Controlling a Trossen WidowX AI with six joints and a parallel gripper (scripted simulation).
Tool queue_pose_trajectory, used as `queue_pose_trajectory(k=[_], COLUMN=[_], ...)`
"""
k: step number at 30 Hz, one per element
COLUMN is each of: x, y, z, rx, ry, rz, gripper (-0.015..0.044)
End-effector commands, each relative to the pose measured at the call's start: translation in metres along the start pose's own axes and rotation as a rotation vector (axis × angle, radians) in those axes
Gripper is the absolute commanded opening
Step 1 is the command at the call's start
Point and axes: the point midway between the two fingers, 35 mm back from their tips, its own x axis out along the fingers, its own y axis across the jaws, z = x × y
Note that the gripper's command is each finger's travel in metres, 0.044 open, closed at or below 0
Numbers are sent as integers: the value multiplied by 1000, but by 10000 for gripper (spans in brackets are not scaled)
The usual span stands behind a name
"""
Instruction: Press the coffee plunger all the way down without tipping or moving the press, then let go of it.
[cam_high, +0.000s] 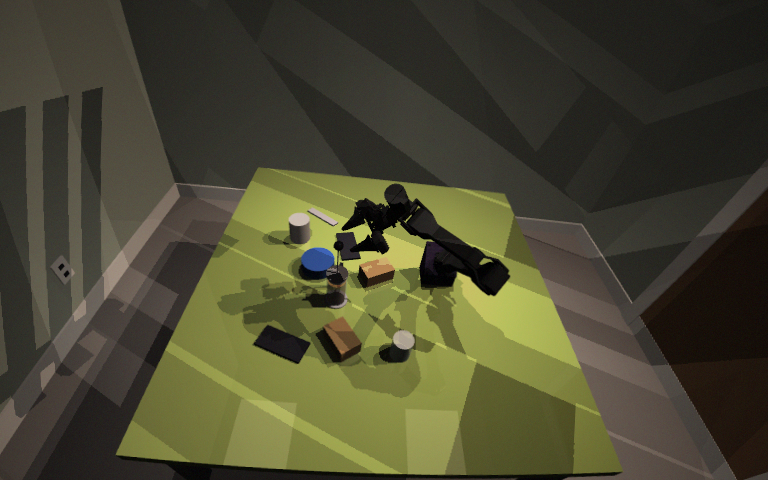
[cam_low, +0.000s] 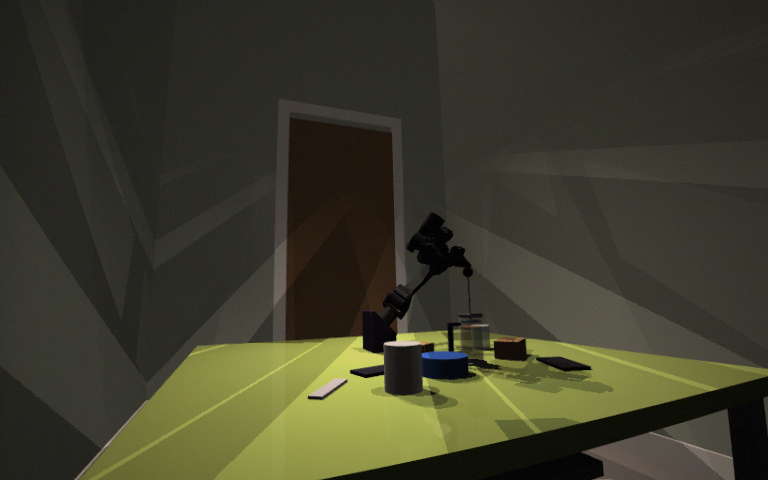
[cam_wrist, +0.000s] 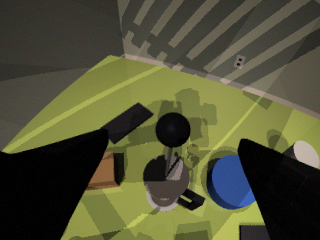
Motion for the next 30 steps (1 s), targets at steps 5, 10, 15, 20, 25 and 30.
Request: queue_pose_trajectory(k=[5,10,15,20,25,30], x=[12,20,28,33,34,34], y=[-1,0,0,1,1,1], z=[0,0,0,-1,-1,-1], rx=[2,1,1,1,1,1], ry=[0,-1,-3,-5,-5,-5], rz=[-3,-3,-1,0,0,0], gripper=[440,440,440,440,335,204])
